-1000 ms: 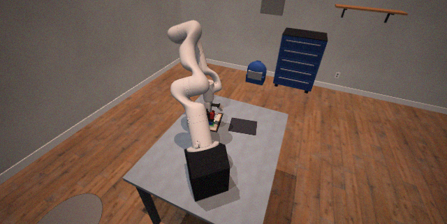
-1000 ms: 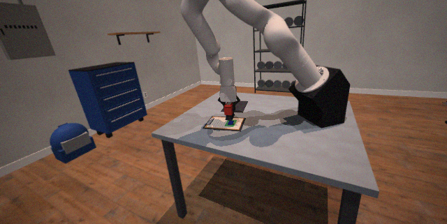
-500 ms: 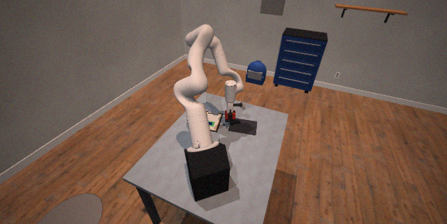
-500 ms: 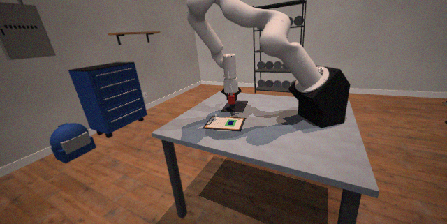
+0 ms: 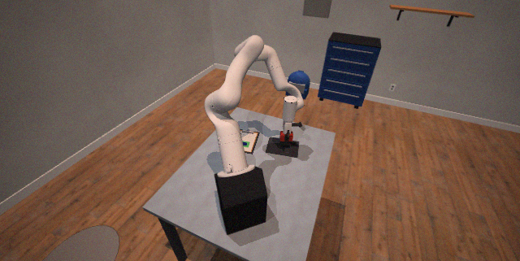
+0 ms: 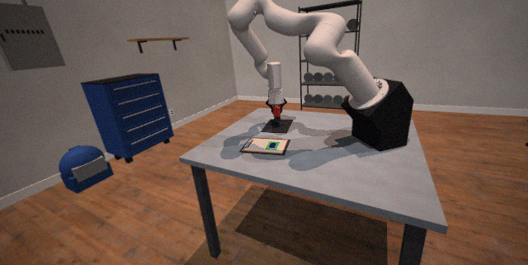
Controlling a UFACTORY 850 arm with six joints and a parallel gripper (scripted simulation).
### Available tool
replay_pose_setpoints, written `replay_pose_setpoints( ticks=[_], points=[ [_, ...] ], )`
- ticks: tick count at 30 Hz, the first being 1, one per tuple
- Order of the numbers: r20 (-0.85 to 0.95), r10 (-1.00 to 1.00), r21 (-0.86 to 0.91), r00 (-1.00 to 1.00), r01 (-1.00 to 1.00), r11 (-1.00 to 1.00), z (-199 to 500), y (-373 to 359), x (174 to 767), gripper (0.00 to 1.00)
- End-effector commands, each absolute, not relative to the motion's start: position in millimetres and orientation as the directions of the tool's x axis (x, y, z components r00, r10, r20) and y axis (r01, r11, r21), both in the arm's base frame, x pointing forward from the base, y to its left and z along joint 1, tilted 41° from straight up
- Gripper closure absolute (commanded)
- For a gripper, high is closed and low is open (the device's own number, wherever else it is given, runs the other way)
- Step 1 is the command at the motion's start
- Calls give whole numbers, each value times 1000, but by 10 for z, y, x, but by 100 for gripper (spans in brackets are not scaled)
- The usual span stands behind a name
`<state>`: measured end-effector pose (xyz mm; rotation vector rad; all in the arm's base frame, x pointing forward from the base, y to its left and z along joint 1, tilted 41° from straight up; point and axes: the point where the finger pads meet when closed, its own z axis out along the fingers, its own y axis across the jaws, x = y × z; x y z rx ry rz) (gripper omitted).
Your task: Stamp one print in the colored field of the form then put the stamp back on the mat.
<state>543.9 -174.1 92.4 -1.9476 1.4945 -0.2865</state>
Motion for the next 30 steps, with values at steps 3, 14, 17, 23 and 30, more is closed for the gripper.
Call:
replay_pose_setpoints(
  ticks=[3, 14, 17, 23, 30],
  points=[
    [-215, -921, -613, 325, -779, -131, 883, -1842, 5500, 70],
    [-215, -921, -613, 325, -779, -131, 948, -1701, 5421, 70],
    [-215, -921, -613, 325, -779, -131, 991, -1609, 5370, 70],
    [-215, -921, -613, 325, -779, -131, 992, -1606, 5368, 70],
    [-215, -921, -613, 325, -779, -131, 987, -1604, 5372, 70]
  ],
)
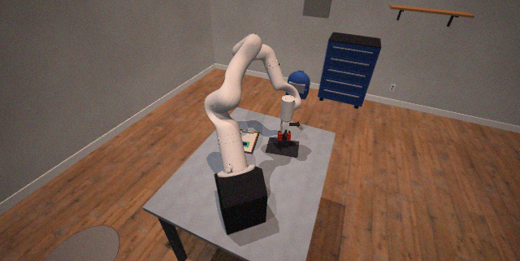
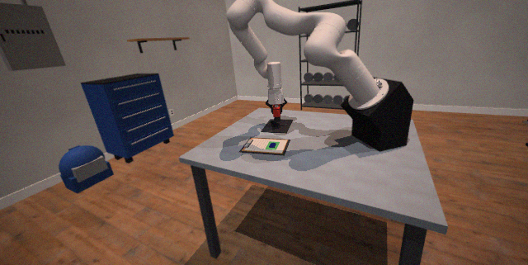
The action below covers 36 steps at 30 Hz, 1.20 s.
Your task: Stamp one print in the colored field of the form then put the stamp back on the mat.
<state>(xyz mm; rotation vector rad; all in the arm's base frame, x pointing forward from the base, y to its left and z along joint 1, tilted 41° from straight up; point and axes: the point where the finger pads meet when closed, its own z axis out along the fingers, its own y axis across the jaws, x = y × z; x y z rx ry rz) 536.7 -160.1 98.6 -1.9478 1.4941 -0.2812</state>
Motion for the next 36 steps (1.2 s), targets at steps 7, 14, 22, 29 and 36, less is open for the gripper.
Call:
replay_pose_setpoints(
  ticks=[7, 14, 22, 29, 36],
  points=[
    [-215, -921, -613, 325, -779, -131, 932, -1577, 5411, 70],
    [-215, -921, -613, 325, -779, -131, 829, -1525, 5484, 70],
    [-215, -921, -613, 325, -779, -131, 712, -1466, 5567, 70],
    [-215, -921, -613, 325, -779, -131, 694, -1457, 5580, 70],
    [-215, -921, -613, 325, -779, -131, 694, -1457, 5580, 70]
  ],
)
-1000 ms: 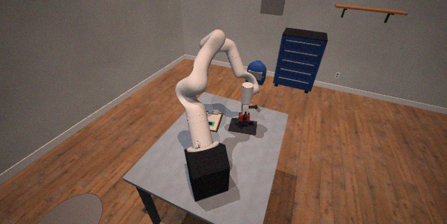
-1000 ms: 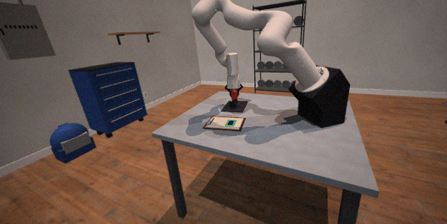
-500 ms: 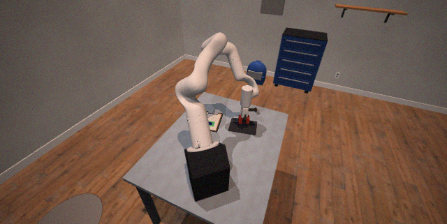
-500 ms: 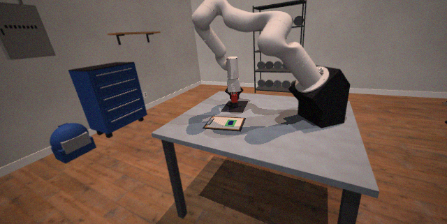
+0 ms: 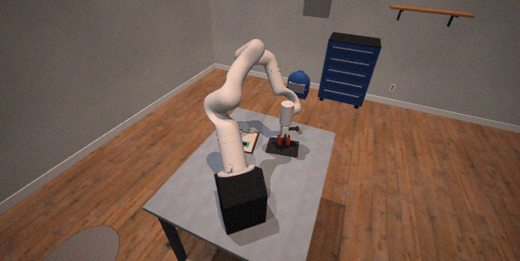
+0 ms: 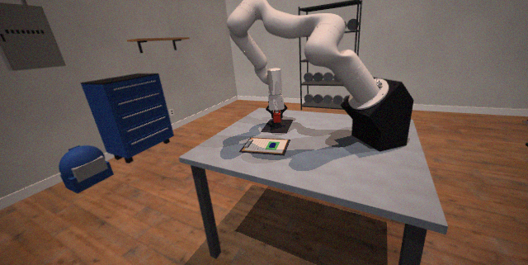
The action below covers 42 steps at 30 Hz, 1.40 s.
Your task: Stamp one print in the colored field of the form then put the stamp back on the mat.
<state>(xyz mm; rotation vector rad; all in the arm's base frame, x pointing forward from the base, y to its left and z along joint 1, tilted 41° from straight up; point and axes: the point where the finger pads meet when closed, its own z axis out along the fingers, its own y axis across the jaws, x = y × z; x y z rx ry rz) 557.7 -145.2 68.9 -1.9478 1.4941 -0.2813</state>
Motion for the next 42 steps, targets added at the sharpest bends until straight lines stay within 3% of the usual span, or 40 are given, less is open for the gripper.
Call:
replay_pose_setpoints(
  ticks=[1, 42],
  points=[
    [-215, -921, -613, 325, -779, -131, 694, -1457, 5580, 10],
    [-215, -921, -613, 325, -779, -131, 793, -1505, 5510, 10]
  ],
)
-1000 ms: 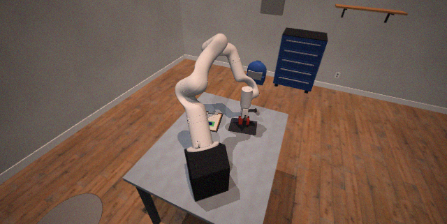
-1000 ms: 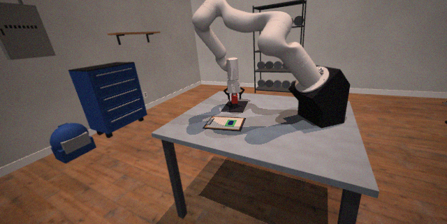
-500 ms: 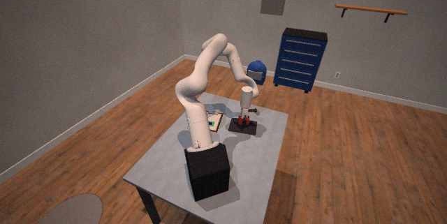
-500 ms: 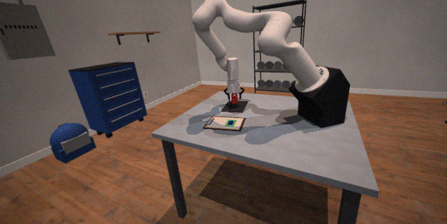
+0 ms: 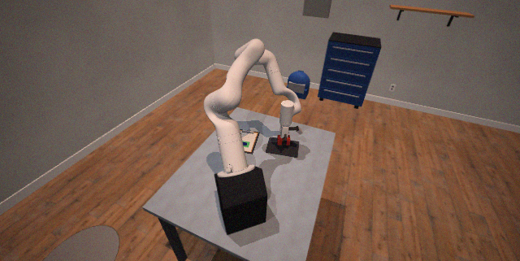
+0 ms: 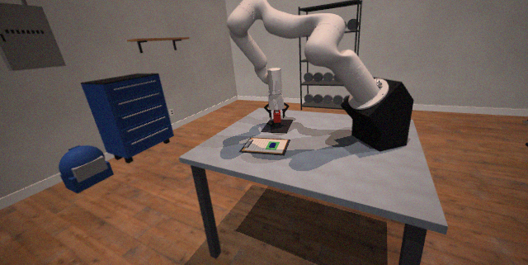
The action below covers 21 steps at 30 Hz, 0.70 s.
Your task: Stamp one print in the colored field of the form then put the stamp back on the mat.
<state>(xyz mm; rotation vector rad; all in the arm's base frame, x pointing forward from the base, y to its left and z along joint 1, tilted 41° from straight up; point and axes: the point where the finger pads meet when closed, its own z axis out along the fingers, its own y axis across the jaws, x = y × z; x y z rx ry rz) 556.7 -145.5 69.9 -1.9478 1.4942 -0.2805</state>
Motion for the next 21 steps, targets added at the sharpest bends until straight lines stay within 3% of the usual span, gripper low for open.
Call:
replay_pose_setpoints(
  ticks=[1, 6, 21],
  points=[
    [-215, -921, -613, 325, -779, -131, 886, -1550, 5444, 10],
    [-215, -921, -613, 325, -779, -131, 1350, -1773, 5116, 10],
    [-215, -921, -613, 325, -779, -131, 1378, -1787, 5097, 10]
  ],
)
